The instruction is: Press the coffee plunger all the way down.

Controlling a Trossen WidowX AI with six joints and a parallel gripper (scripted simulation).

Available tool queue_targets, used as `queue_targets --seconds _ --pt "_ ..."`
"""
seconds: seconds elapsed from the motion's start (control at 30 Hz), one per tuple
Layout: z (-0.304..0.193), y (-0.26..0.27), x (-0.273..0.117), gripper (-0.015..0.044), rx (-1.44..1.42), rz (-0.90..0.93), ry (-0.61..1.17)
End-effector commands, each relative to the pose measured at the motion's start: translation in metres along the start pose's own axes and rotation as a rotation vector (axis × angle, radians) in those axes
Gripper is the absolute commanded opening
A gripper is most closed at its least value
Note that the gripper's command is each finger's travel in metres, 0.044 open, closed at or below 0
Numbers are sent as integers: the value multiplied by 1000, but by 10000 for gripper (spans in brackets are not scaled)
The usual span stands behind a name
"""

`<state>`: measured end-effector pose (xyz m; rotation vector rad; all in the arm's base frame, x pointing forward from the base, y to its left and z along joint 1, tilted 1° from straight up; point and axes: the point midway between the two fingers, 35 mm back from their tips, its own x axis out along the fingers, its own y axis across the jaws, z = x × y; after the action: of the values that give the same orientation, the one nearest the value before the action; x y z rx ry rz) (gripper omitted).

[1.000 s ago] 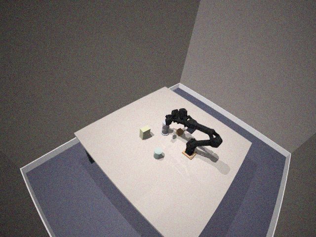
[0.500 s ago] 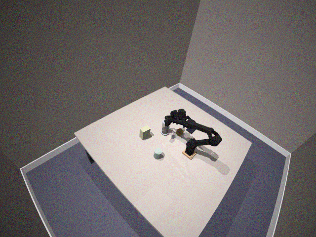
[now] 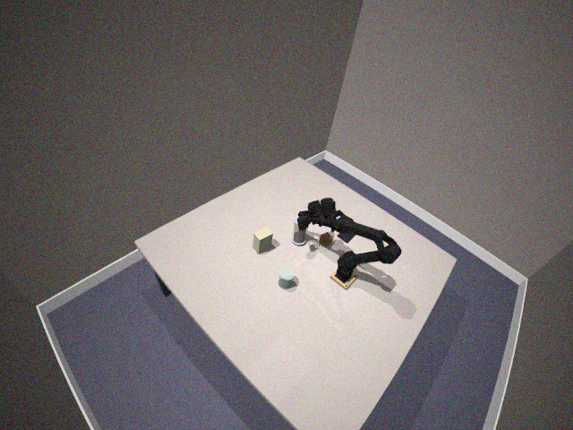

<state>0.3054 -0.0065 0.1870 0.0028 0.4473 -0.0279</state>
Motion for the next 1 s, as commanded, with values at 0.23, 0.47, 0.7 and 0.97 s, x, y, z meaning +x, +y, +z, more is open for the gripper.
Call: queue_targets --seconds 0.23,0.47,0.7,0.97 --pt "-11 0 6 116 -10 1 43" --pt "-9 0 7 116 -10 1 43" --pt "-8 0 7 116 -10 1 43" --pt "-7 0 8 116 -10 1 43"
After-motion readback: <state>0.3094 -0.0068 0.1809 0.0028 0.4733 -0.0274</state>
